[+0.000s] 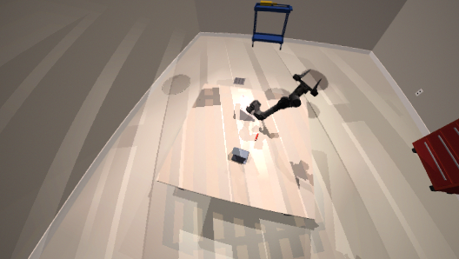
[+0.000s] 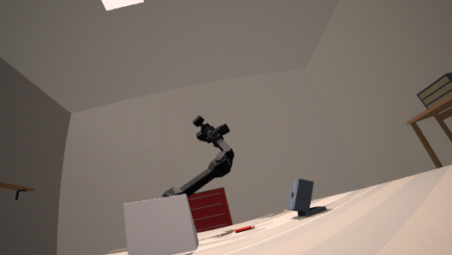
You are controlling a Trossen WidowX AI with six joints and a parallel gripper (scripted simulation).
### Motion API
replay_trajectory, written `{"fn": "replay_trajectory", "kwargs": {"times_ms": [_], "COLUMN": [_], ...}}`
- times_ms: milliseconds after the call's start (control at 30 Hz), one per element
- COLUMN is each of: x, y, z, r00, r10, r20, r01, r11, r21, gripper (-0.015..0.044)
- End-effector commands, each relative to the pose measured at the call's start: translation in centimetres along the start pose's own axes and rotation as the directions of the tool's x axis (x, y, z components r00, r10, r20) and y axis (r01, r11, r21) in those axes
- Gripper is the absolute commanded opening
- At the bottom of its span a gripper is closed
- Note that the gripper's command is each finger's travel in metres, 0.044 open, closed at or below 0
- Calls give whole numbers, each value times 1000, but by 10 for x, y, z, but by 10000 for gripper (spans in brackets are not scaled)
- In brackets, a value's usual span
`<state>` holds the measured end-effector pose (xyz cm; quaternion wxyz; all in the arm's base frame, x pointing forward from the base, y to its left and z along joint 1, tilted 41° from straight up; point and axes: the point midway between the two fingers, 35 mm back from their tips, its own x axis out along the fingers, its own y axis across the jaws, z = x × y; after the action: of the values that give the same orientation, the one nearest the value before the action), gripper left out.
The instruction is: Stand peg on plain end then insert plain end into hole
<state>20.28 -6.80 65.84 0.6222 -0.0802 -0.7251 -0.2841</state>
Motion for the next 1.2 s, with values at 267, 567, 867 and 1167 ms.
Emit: {"fn": "replay_trajectory", "kwargs": {"times_ms": [267, 567, 867, 1167], "x": [23, 40, 44, 33], "y": [-39, -72, -81, -79], "z": [46, 112, 178, 249], "r00": [988, 939, 858, 738], "r10": [-44, -53, 12, 71], "r20": [151, 341, 513, 671], "r01": [74, 194, 311, 484], "r11": [978, 898, 784, 637], "r21": [-195, -395, -538, -600], "gripper": [440, 440, 440, 440]}}
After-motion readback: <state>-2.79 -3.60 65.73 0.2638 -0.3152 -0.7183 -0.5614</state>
